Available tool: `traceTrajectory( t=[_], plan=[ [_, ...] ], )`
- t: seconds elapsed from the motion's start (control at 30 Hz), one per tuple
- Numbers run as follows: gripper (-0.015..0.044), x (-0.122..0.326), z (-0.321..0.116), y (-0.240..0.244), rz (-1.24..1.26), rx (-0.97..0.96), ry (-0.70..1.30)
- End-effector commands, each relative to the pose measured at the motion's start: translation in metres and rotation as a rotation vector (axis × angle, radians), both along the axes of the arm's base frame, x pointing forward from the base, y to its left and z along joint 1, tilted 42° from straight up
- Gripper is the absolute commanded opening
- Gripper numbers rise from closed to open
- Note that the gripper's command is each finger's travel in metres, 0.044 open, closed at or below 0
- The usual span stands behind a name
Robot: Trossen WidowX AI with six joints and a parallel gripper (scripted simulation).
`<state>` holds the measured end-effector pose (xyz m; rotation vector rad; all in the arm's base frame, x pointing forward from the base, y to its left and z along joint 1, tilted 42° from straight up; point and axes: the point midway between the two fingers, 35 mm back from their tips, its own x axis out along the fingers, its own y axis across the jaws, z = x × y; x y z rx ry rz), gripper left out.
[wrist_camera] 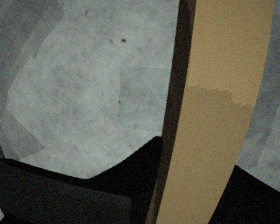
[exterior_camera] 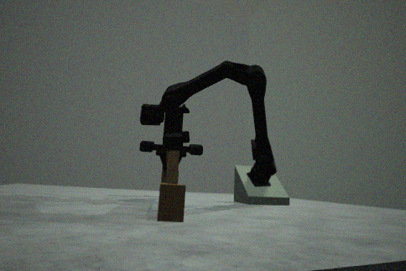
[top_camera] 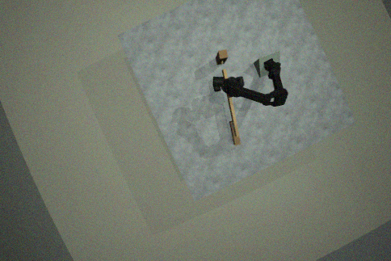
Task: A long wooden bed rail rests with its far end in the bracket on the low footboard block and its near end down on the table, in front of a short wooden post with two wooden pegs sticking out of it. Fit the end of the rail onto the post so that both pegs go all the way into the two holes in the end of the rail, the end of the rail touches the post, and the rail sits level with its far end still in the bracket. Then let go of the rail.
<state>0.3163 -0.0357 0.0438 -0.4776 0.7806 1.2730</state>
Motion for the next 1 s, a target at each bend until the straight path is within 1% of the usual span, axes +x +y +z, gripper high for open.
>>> traceTrajectory(
  t=[0.0, 0.97],
  plan=[
    [0.0000, -0.0002, 0.0013, -0.0015, -0.004, -0.001, 0.001],
    [0.0000, 0.0014, 0.0013, -0.0020, -0.004, -0.001, 0.001]
  ],
)
